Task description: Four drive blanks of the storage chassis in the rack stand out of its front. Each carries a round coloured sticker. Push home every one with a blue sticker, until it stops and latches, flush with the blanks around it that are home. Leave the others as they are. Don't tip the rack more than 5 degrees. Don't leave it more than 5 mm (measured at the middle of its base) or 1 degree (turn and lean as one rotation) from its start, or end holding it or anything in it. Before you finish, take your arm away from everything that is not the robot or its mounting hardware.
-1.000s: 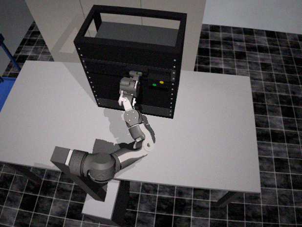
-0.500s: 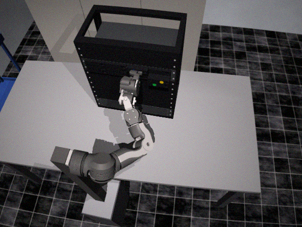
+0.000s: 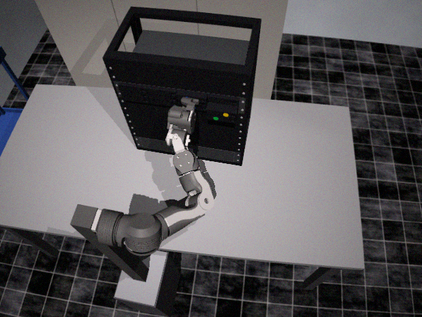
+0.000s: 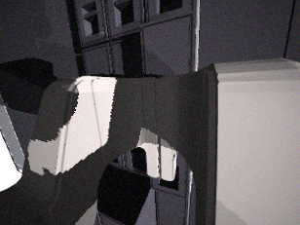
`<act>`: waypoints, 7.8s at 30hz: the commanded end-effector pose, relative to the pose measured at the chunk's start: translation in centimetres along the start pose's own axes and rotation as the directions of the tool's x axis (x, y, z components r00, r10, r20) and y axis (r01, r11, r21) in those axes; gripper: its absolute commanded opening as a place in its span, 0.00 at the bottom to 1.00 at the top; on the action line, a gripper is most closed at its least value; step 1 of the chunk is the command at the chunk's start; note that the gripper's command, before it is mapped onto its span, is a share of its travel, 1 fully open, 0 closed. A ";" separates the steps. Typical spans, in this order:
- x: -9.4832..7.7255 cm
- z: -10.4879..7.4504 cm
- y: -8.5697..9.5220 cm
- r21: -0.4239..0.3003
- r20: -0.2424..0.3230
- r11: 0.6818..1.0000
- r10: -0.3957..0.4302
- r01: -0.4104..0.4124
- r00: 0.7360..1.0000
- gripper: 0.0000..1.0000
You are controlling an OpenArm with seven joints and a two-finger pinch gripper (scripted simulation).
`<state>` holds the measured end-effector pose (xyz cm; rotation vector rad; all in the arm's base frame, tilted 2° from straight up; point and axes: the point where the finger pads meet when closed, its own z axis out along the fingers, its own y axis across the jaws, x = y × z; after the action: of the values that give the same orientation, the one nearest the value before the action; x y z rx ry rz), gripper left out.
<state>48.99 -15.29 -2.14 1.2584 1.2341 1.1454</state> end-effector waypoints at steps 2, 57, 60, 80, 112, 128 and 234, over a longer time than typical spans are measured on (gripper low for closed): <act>0.6 0.0 0.9 -0.028 -0.019 1.000 -0.007 0.006 1.000 0.00; 0.8 0.6 1.3 -0.028 -0.019 1.000 -0.007 0.006 1.000 0.00; 0.8 0.6 1.3 -0.028 -0.019 1.000 -0.007 0.006 1.000 0.00; 0.9 0.9 1.5 -0.027 -0.018 1.000 -0.007 0.006 1.000 0.00; 1.0 1.1 1.8 -0.027 -0.019 1.000 -0.007 0.006 1.000 0.00; 1.0 1.1 1.8 -0.027 -0.019 1.000 -0.007 0.006 1.000 0.00; -0.3 -14.8 -0.3 -0.032 -0.020 0.999 -0.008 0.007 1.000 0.00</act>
<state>34.21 -14.98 -1.58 1.2183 1.2318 1.1726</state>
